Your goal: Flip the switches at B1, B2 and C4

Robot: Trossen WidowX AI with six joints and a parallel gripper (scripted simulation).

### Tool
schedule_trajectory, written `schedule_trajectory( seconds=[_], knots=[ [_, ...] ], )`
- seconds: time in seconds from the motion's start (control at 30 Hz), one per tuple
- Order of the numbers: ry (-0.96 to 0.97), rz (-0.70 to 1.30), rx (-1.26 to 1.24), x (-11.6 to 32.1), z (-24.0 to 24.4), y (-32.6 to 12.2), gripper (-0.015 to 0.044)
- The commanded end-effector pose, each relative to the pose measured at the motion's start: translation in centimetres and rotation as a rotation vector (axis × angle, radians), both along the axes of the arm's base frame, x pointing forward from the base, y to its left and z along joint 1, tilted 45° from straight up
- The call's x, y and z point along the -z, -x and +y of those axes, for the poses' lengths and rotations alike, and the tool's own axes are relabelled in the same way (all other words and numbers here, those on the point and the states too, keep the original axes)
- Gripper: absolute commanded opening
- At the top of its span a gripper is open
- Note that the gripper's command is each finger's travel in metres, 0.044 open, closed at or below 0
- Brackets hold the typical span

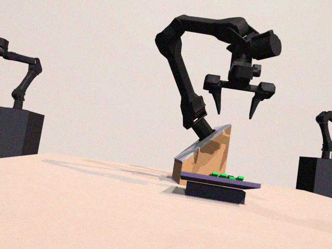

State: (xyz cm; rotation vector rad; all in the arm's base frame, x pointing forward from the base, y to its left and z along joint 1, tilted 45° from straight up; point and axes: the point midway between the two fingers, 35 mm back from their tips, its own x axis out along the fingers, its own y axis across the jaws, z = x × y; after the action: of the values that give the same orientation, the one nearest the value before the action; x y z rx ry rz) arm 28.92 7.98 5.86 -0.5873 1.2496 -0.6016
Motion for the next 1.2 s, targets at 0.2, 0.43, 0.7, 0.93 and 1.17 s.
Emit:
schedule_trajectory(
  seconds=[0.2, 0.43, 0.7, 0.93, 1.17],
  knots=[
    [-0.009, -0.014, 0.02, 7.9, -4.7, -1.4, 0.0216],
    [-0.008, -0.017, 0.021, 8.8, -5.4, -1.5, 0.0032],
    [-0.004, -0.034, 0.004, 11.1, -7.8, -2.0, 0.0],
    [-0.003, -0.035, 0.004, 11.8, -8.5, -2.2, 0.0],
    [-0.003, -0.034, 0.004, 12.3, -9.1, -2.4, 0.0]
  ],
)
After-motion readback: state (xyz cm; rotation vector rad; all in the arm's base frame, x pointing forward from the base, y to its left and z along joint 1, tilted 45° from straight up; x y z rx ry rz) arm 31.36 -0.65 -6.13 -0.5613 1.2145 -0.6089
